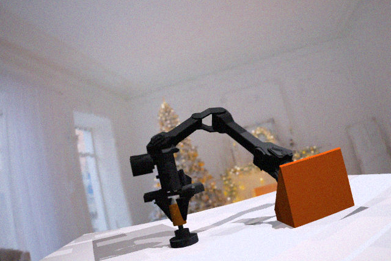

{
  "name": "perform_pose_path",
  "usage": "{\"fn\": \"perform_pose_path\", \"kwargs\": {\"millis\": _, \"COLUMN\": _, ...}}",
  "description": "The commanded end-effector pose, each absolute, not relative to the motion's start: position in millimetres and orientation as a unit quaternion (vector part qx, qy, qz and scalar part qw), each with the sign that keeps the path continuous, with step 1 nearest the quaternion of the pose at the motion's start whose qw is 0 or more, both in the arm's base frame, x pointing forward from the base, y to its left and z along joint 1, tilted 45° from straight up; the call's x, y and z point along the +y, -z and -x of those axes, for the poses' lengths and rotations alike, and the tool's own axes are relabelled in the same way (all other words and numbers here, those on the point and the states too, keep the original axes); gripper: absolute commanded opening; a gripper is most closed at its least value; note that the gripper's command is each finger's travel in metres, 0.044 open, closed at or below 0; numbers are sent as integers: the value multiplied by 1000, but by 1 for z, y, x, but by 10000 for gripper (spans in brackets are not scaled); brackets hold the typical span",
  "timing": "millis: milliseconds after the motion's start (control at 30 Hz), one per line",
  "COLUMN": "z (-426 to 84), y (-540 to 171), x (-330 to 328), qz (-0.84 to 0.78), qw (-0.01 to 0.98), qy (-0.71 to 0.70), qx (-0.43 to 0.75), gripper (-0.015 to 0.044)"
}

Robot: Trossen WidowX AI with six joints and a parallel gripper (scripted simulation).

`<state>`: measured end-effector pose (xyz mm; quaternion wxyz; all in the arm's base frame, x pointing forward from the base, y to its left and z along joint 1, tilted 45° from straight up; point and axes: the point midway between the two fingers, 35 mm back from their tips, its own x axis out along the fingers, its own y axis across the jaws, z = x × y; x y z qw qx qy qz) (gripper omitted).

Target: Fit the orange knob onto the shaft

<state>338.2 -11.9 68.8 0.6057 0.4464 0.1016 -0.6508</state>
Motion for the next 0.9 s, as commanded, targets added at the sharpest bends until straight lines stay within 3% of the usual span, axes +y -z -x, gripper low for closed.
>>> {"fn": "perform_pose_path", "kwargs": {"millis": 0, "z": -339, "y": -68, "x": -12, "qz": -449, "qw": 604, "qy": 651, "qx": 100, "gripper": 0}}
{"fn": "perform_pose_path", "kwargs": {"millis": 867, "z": -339, "y": -69, "x": -12, "qz": -509, "qw": 554, "qy": 658, "qx": 31, "gripper": 0}}
